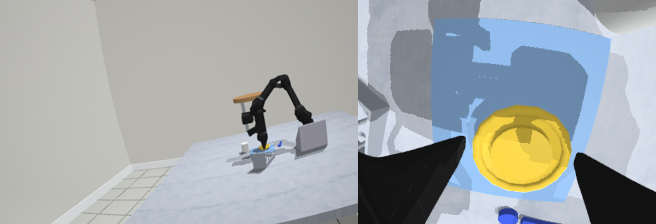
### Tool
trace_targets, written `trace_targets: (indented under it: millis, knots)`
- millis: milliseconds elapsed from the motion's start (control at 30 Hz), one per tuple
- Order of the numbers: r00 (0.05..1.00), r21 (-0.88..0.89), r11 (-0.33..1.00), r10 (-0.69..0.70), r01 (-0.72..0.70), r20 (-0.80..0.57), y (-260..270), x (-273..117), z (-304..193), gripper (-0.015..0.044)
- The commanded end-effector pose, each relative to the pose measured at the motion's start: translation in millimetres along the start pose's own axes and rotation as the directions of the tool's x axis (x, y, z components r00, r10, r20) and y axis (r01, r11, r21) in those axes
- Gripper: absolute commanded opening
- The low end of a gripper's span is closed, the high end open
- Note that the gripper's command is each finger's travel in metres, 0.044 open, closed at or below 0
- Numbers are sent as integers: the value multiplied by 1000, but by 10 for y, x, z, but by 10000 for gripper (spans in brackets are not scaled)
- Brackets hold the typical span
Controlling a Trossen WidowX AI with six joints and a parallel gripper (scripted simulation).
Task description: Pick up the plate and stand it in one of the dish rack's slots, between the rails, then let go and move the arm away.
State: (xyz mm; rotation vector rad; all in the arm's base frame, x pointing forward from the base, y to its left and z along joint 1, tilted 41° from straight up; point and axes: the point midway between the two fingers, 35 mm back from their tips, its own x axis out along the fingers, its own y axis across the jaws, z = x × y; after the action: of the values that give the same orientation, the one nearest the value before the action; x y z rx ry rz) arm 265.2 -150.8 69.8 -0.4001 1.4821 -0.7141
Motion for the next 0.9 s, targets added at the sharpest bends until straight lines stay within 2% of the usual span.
trace_targets:
  millis: [0,400,733,867]
  knots:
    - [1000,-5,1000,-4,4,-4,-3,67,-18,400]
    - [1000,-5,1000,-5,5,-4,-5,105,-22,388]
    - [1000,-5,1000,-5,5,-4,-5,105,-22,321]
    - [1000,-7,1000,-2,2,-3,4,38,1,216]
